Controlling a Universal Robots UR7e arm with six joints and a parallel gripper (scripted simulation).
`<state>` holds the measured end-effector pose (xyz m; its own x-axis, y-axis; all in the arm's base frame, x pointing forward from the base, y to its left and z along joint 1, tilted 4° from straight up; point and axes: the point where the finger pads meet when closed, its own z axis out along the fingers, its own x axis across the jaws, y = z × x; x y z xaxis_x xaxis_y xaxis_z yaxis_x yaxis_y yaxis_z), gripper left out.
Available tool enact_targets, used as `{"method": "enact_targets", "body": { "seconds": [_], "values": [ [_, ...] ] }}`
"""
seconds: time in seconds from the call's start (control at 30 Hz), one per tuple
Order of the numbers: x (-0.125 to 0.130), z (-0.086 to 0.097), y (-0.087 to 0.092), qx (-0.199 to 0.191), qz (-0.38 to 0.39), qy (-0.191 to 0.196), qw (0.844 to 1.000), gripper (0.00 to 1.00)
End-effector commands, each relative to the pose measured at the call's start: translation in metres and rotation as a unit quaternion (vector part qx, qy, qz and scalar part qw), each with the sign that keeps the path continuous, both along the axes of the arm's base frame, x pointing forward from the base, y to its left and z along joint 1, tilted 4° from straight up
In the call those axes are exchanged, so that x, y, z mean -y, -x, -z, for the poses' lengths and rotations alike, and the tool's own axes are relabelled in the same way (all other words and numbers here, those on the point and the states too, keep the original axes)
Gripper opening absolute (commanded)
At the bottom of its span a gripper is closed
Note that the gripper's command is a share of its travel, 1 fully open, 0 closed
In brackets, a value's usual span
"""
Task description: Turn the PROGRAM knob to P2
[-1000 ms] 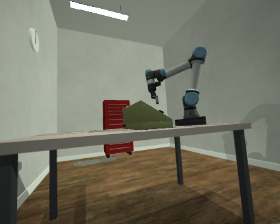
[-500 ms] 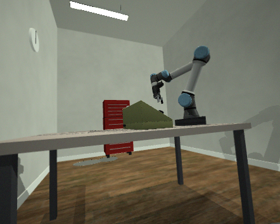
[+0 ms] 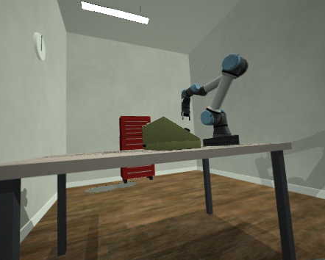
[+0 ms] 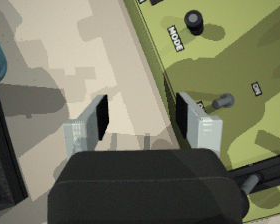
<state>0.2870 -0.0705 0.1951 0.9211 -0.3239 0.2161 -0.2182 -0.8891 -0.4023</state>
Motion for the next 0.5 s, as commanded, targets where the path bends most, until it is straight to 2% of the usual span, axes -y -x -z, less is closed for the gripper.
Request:
{"method": "enact_targets", "body": {
  "seconds": [0.0, 0.23, 0.27, 0.33, 0.47],
  "values": [
    [0.009, 0.001, -0.001, 0.004, 0.131, -0.046, 0.99, 1.0],
    [0.023, 0.003, -0.003, 0.014, 0.279, -0.102, 0.955, 1.0],
    [0.025, 0.003, -0.003, 0.016, 0.295, -0.108, 0.949, 1.0],
    [0.025, 0.003, -0.003, 0.016, 0.295, -0.108, 0.949, 1.0],
    [0.034, 0.004, -0.004, 0.022, 0.35, -0.13, 0.927, 1.0]
  ]
}}
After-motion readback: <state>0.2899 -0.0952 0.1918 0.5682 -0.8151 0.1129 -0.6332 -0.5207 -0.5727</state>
